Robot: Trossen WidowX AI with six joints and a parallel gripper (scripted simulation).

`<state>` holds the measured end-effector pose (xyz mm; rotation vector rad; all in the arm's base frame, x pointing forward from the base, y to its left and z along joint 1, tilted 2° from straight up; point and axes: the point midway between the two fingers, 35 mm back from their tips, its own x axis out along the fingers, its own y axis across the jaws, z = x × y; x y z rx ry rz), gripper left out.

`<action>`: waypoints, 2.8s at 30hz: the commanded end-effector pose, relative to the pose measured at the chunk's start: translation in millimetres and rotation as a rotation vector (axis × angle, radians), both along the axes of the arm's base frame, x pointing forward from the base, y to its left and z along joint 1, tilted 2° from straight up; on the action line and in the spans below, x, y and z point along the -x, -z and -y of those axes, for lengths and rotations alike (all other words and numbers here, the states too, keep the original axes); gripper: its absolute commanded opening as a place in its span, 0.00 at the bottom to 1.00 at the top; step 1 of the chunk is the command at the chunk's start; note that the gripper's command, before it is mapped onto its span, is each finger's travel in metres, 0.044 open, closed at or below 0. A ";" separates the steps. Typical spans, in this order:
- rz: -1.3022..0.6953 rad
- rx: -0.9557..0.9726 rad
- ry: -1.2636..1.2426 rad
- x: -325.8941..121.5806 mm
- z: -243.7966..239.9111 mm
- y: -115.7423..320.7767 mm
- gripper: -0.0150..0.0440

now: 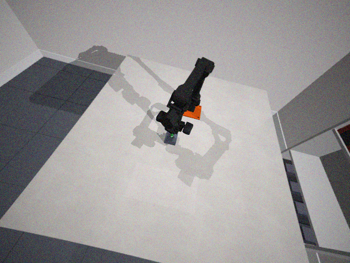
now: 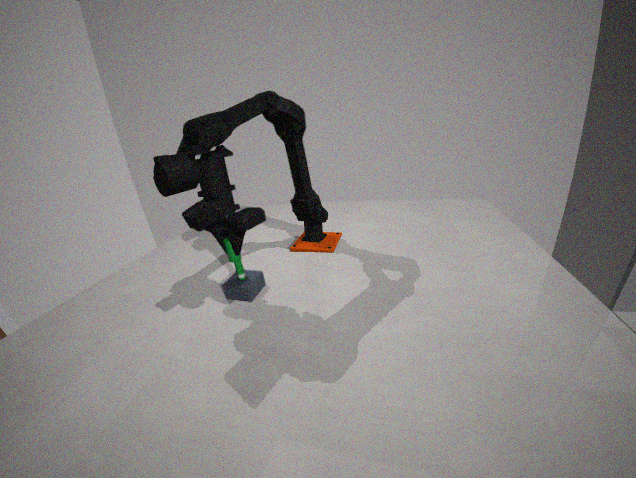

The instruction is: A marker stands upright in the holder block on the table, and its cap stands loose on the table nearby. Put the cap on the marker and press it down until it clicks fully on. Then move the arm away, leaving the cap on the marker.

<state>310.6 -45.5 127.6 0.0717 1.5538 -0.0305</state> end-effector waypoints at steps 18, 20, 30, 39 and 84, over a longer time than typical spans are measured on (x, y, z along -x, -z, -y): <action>-0.009 0.000 -0.001 3.5 -1.2 35.4 0.25; -0.009 0.000 -0.001 3.6 -1.2 37.1 0.25; -0.009 0.000 -0.001 1.7 -1.2 42.3 0.25; -0.009 0.000 -0.001 0.4 -1.2 45.5 0.25; -0.008 0.000 -0.001 -6.0 -1.2 61.1 0.25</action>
